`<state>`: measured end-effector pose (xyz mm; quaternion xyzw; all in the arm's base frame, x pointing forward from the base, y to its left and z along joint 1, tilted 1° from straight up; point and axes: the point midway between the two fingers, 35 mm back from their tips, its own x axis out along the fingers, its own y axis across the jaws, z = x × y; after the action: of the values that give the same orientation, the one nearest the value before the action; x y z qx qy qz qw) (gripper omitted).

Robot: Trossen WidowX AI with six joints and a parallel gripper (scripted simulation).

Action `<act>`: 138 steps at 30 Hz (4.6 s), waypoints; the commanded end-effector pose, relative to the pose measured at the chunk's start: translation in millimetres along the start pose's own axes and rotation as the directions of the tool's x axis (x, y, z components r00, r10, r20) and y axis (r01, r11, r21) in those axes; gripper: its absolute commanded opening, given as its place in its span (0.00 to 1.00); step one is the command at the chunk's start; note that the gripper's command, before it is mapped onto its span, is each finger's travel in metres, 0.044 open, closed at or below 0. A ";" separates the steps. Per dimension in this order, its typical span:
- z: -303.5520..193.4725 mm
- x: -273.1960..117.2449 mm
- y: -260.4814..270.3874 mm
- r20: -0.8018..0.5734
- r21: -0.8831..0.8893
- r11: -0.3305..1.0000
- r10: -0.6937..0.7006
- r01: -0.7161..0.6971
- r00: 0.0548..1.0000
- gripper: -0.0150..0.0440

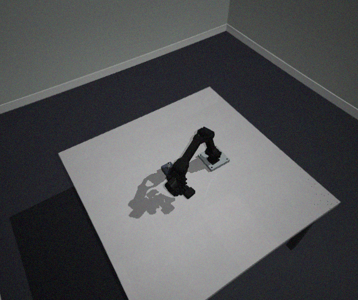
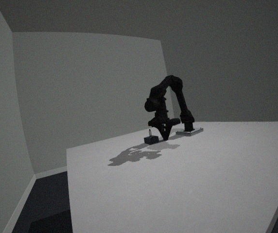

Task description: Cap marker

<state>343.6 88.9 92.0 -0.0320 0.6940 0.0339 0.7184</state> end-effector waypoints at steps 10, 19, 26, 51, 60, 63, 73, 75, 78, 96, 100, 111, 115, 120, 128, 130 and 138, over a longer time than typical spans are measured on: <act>-3.5 -15.7 -48.4 0.008 -0.001 1.000 -0.006 0.006 1.000 0.25; -12.0 -24.2 -82.3 0.012 0.000 1.000 -0.017 0.017 1.000 0.25; -20.5 -30.1 -105.8 0.016 0.001 1.000 -0.030 0.030 0.999 0.25; -62.9 -52.4 -181.6 0.003 -0.001 1.000 -0.024 0.024 1.000 0.25; -81.0 -59.7 -202.7 0.000 -0.001 1.000 -0.022 0.022 1.000 0.25; -81.4 -58.8 -203.0 0.000 -0.001 1.000 -0.022 0.022 1.000 0.25; -81.3 -49.8 -203.2 0.000 -0.001 1.000 -0.022 0.022 1.000 0.25; -81.0 -46.7 -203.4 0.000 -0.001 1.000 -0.022 0.022 1.000 0.25; -80.8 -41.8 -203.6 0.000 -0.001 1.000 -0.022 0.022 1.000 0.25; -80.9 -12.5 -204.3 0.000 -0.001 1.000 -0.022 0.022 1.000 0.25; -81.3 -6.0 -204.2 0.000 -0.001 1.000 -0.022 0.022 1.000 0.25; -81.6 -2.1 -204.1 -0.001 -0.001 1.000 -0.022 0.022 1.000 0.25; -82.1 -2.8 -204.5 -0.004 0.004 1.000 -0.024 0.024 1.000 0.34; -82.1 -2.8 -204.5 -0.004 0.004 1.000 -0.024 0.024 1.000 0.57; -82.1 -2.8 -204.5 -0.004 0.004 1.000 -0.024 0.024 1.000 0.92; -82.1 -2.8 -204.5 -0.004 0.004 1.000 -0.024 0.024 1.000 1.00; -80.2 -59.6 -204.2 -0.004 0.004 1.000 -0.024 0.024 1.000 1.00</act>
<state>277.9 -121.0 110.6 -0.0346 0.7042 0.0283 0.7086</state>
